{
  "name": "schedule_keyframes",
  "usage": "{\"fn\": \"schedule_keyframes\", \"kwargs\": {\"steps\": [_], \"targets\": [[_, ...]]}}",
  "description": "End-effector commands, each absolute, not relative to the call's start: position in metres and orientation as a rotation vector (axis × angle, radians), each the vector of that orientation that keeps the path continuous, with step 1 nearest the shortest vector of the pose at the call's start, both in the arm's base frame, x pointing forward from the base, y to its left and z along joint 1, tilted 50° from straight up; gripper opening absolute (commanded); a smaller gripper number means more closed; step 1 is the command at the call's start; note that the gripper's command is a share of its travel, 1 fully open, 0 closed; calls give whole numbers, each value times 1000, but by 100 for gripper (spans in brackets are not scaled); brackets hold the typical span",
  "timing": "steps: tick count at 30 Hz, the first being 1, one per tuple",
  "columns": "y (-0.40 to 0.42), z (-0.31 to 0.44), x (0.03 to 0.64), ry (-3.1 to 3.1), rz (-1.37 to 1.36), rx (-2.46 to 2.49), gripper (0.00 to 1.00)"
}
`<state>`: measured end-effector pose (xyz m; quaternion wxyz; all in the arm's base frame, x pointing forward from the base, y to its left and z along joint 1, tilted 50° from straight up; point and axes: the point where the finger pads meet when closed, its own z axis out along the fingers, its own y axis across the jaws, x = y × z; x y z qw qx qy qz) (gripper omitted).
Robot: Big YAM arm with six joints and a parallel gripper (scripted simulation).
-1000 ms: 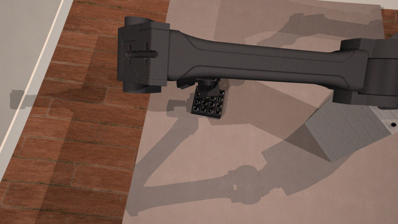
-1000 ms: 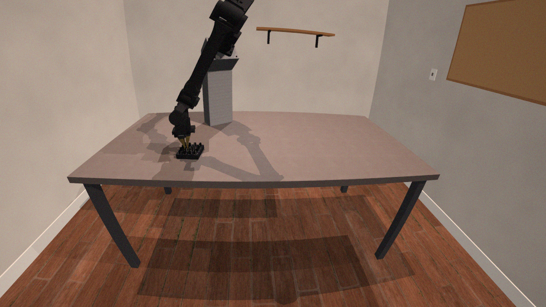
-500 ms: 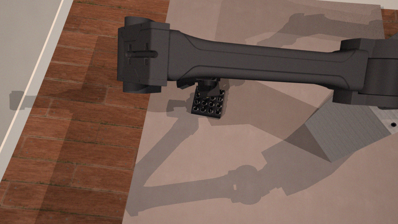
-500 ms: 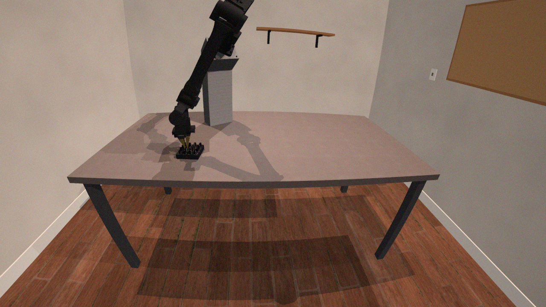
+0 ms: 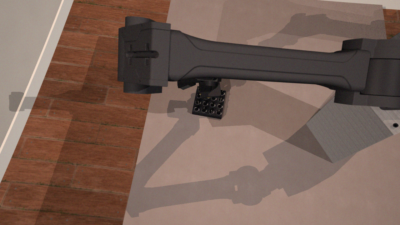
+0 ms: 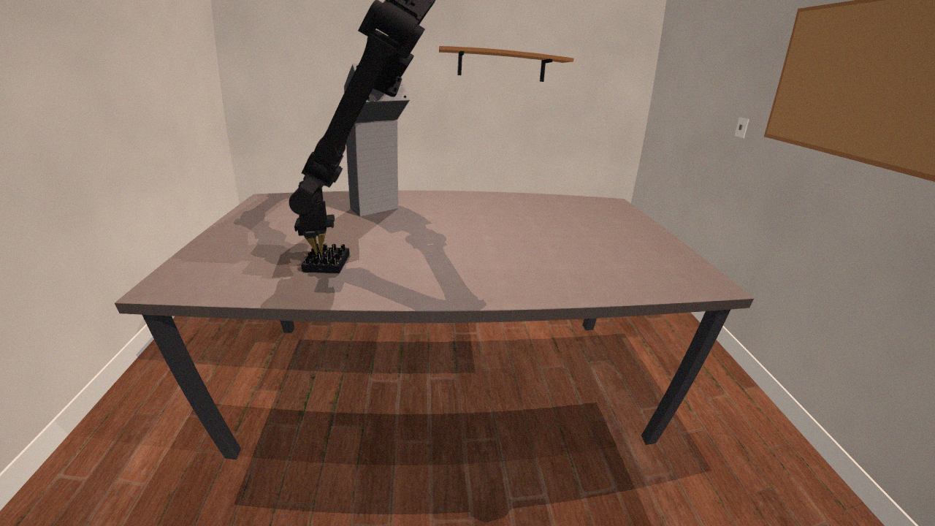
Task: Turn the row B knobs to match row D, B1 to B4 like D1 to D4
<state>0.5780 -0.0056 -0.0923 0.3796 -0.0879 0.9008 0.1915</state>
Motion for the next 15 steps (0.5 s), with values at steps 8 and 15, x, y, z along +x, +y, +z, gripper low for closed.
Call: {"fn": "schedule_keyframes", "kwargs": {"steps": [8,15], "targets": [[-3,-96,580,2288,471,-276,8],[-3,-96,580,2269,431,-366,8]]}}
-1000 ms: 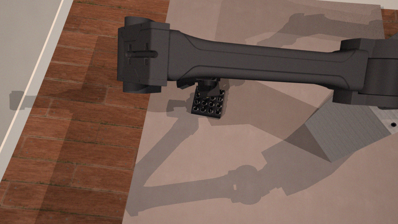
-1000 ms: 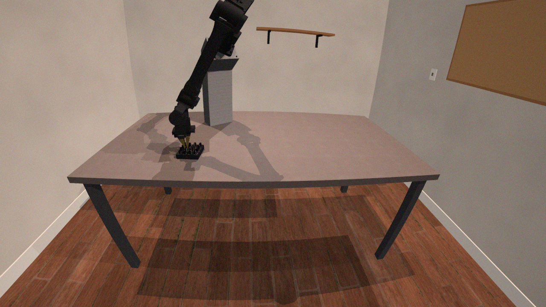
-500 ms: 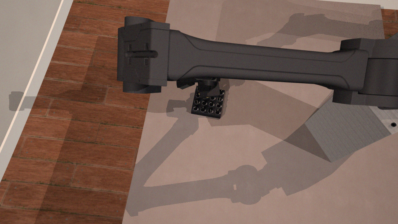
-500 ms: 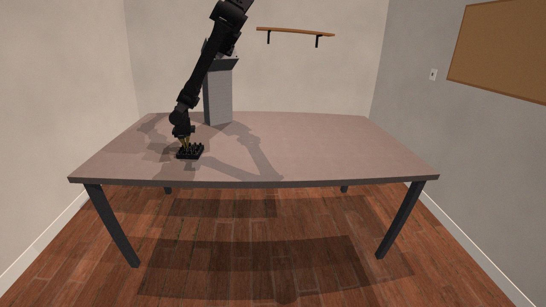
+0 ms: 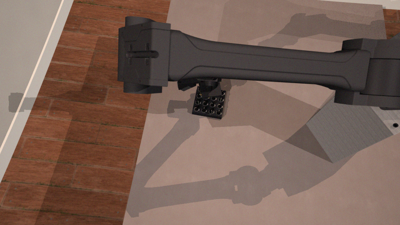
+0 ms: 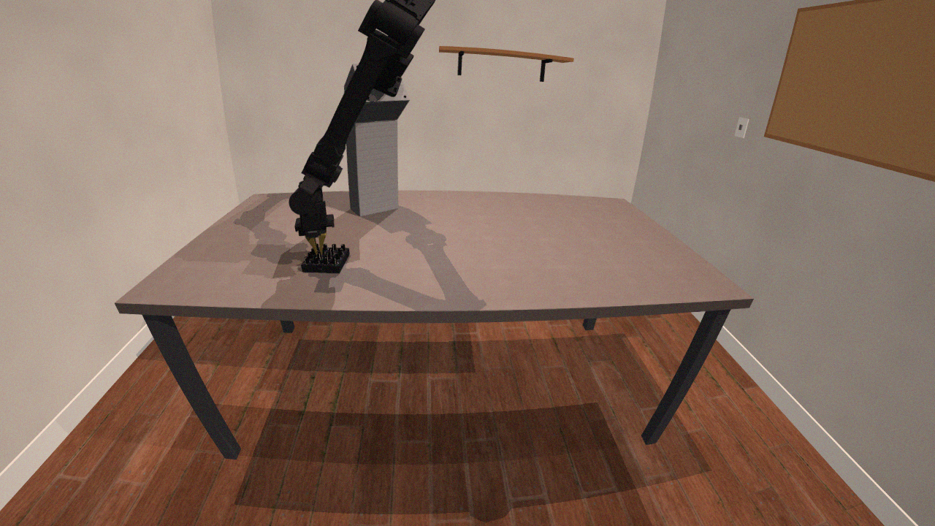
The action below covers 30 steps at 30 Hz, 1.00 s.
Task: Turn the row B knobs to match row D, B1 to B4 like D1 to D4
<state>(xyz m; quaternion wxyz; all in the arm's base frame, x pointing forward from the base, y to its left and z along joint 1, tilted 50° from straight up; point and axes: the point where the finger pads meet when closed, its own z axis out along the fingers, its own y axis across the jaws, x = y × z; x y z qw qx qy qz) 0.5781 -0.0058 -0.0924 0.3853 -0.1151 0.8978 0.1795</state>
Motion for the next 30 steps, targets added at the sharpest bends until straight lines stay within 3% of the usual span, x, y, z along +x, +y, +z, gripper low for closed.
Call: {"fn": "schedule_keyframes", "kwargs": {"steps": [1,30], "targets": [[-2,-96,580,2264,423,-385,8],[-2,-97,578,2022,112,-1026,8]]}}
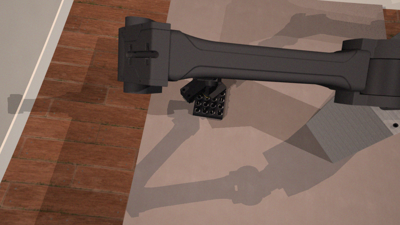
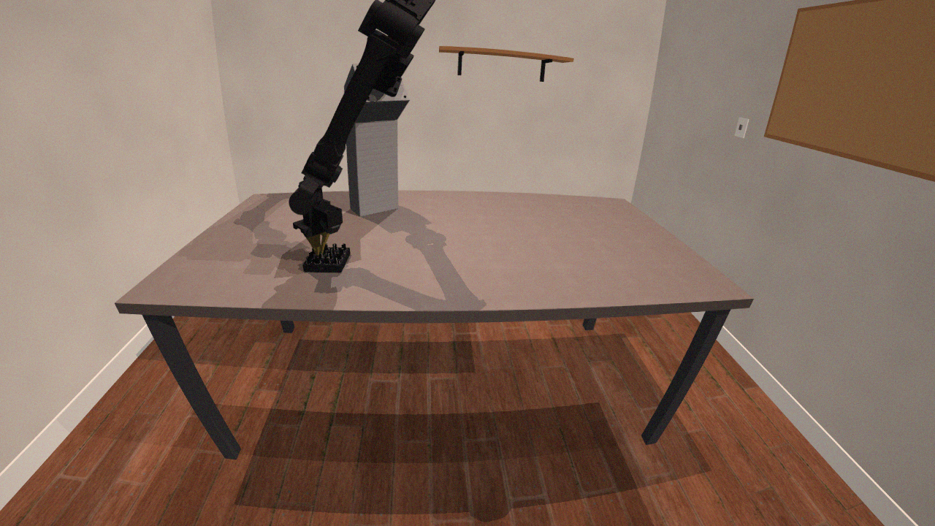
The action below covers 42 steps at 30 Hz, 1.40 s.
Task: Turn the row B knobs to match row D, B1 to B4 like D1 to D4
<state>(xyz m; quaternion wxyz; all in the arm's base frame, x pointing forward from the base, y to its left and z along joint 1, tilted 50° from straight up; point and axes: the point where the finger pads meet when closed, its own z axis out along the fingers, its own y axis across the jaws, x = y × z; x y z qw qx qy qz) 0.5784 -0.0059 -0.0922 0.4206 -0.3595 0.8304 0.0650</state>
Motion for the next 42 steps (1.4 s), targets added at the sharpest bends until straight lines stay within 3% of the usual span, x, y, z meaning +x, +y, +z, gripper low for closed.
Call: {"fn": "schedule_keyframes", "kwargs": {"steps": [1,41,42], "targets": [[-2,-97,578,2009,100,-1050,8],[-1,-97,578,1846,-44,-1313,8],[-1,-97,578,1846,-44,-1313,18]]}}
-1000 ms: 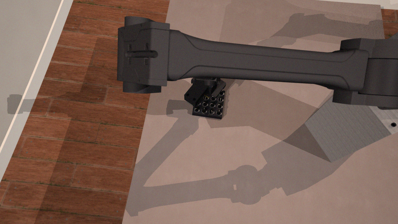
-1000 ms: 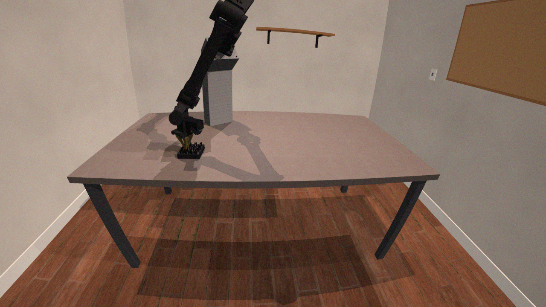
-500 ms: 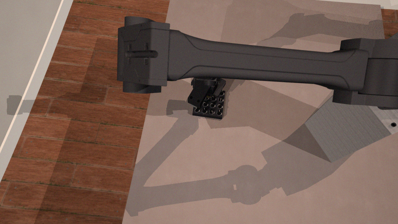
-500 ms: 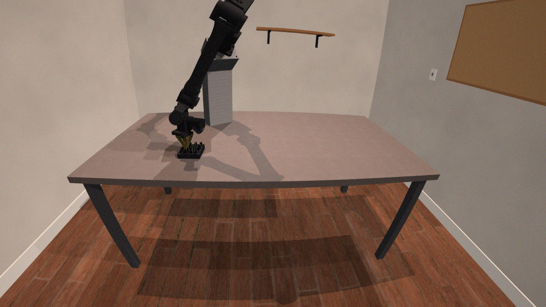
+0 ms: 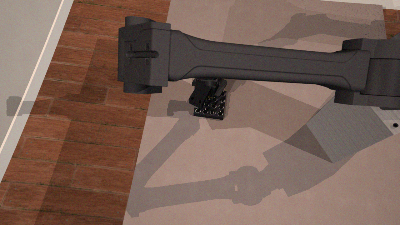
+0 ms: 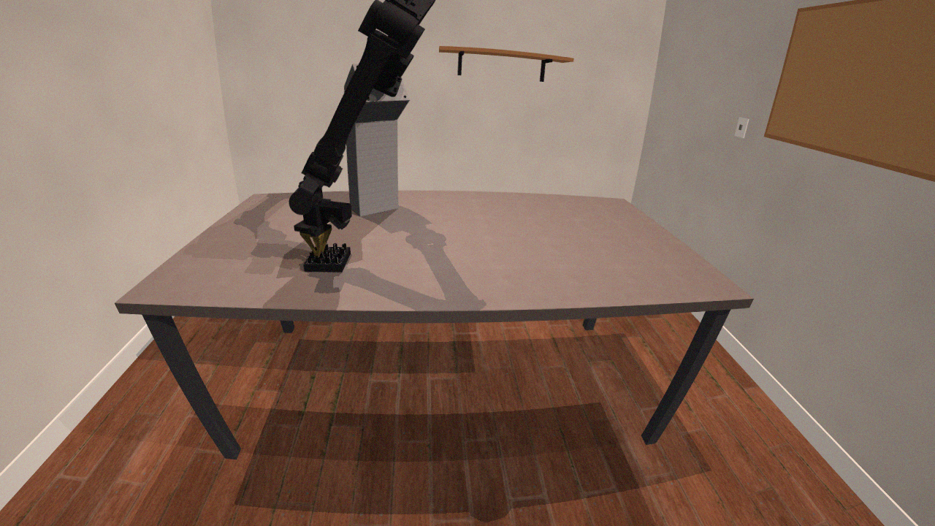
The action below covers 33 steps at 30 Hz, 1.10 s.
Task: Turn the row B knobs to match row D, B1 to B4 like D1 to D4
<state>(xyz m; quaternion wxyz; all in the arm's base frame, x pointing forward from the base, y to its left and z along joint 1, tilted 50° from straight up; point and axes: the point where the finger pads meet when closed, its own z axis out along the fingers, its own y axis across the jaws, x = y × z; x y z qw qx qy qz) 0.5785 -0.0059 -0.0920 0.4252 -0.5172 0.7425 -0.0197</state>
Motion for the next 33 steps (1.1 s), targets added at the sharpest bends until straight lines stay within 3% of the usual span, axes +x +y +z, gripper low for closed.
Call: {"fn": "schedule_keyframes", "kwargs": {"steps": [1,33], "targets": [[-1,-97,578,1847,-44,-1313,18],[-24,-74,560,1863,-58,-1287,18]]}}
